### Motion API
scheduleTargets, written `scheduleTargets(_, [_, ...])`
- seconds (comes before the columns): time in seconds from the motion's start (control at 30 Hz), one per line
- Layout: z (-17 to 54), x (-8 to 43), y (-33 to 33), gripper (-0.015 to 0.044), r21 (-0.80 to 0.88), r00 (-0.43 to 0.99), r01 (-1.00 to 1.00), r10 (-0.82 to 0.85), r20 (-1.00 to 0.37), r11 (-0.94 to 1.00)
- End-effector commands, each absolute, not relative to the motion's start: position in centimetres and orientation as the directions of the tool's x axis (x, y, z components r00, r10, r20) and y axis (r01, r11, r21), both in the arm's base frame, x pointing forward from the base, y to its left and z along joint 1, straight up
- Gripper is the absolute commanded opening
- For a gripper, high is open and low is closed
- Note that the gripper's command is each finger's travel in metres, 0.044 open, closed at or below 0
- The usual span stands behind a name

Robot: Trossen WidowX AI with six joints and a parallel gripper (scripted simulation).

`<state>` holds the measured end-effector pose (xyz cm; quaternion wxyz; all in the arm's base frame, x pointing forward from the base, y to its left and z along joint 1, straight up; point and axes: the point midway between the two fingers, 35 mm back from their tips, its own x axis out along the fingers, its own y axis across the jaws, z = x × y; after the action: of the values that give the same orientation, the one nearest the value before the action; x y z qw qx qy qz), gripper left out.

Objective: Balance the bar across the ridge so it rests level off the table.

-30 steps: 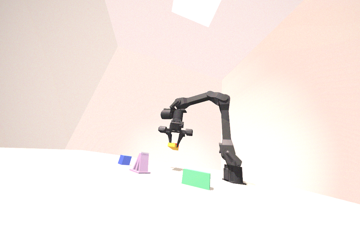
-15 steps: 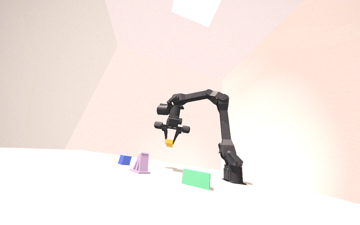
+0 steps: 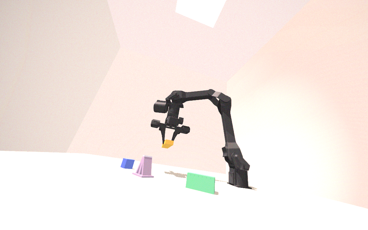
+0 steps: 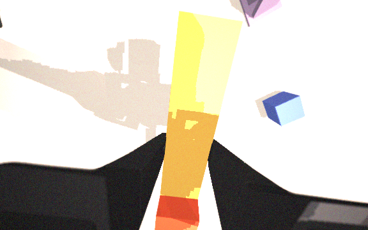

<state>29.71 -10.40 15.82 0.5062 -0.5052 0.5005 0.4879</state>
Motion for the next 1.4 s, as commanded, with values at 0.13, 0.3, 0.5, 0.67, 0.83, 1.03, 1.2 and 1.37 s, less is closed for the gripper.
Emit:
scheduleTargets(0.13, [16.0,31.4,-8.2,0.0,-0.028,0.028,-0.995,-0.007,-1.0,-0.091])
scheduleTargets(0.3, [16.1,32.4,-6.7,0.0,-0.028,0.029,-0.987,-0.006,-1.0,-0.156])
scheduleTargets(0.5, [16.1,33.3,-4.7,0.0,-0.028,0.03,-0.972,-0.004,-1.0,-0.232])
scheduleTargets(0.67, [16.1,34.0,-3.0,0.0,-0.028,0.031,-0.955,-0.003,-1.0,-0.295])
scheduleTargets(0.83, [16.1,34.6,-1.3,0.0,-0.029,0.031,-0.934,-0.001,-1.0,-0.356])
scheduleTargets(1.03, [16.0,35.0,0.9,0.0,-0.029,0.031,-0.903,0.001,-1.0,-0.428])
scheduleTargets(1.2, [16.0,35.3,2.8,0.0,-0.029,0.032,-0.873,0.002,-0.999,-0.486])
scheduleTargets(1.37, [15.9,35.3,4.6,0.0,-0.029,0.032,-0.84,0.004,-0.999,-0.542])
